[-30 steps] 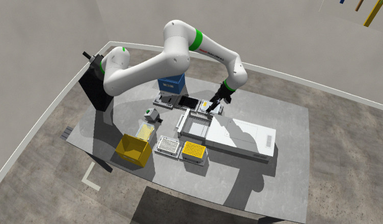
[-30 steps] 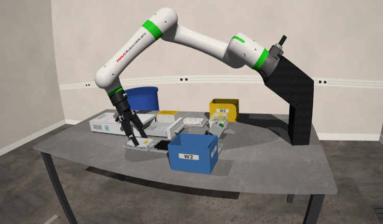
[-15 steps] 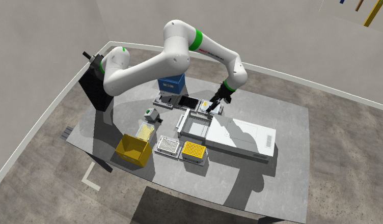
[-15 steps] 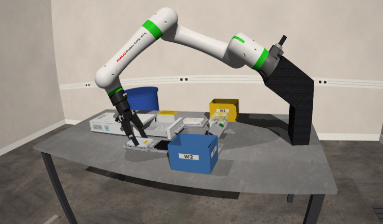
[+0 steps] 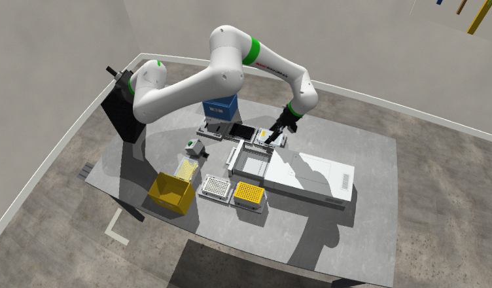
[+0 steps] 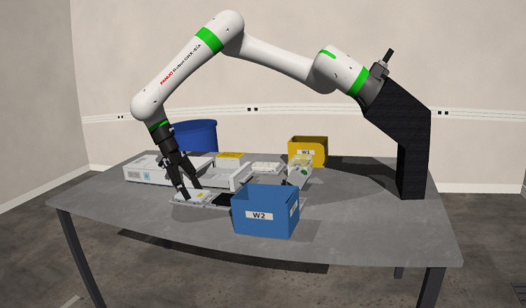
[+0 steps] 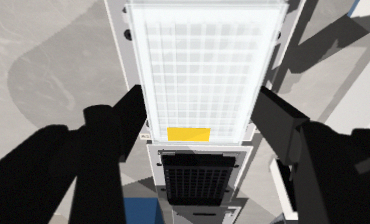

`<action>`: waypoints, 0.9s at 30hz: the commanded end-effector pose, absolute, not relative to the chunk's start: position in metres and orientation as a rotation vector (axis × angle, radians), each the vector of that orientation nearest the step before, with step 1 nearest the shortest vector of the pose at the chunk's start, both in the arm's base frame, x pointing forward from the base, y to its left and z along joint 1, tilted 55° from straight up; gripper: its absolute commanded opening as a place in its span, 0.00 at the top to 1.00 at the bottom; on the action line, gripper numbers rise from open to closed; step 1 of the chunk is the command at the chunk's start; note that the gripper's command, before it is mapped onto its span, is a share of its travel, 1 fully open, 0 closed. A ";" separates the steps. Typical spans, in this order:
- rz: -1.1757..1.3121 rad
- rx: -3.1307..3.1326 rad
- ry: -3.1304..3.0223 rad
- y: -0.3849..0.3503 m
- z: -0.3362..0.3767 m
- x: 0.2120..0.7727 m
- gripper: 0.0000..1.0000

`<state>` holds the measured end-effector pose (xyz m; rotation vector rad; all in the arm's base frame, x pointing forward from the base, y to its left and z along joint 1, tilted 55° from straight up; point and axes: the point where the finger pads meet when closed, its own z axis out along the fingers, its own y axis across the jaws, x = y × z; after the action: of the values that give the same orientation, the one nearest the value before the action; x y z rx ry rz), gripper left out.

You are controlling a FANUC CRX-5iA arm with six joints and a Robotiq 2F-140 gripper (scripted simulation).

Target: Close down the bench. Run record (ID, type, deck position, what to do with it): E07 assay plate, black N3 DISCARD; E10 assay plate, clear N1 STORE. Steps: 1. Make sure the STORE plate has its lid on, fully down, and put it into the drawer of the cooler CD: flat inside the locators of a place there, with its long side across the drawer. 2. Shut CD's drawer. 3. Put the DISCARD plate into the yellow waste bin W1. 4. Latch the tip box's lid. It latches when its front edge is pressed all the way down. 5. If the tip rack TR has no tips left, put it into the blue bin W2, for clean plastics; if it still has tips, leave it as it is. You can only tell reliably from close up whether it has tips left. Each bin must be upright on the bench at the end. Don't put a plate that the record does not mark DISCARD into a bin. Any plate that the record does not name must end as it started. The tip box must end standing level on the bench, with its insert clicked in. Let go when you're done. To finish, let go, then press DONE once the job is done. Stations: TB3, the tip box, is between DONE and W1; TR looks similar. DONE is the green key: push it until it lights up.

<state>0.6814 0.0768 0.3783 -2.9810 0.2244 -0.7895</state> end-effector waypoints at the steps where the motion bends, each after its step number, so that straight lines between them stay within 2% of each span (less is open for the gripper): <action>1: -0.792 -2.980 0.224 0.077 0.380 0.681 0.90; 27: -0.792 -2.980 0.224 0.078 0.388 0.669 0.90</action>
<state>0.6707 0.0776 0.3858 -2.9812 0.2244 -0.7890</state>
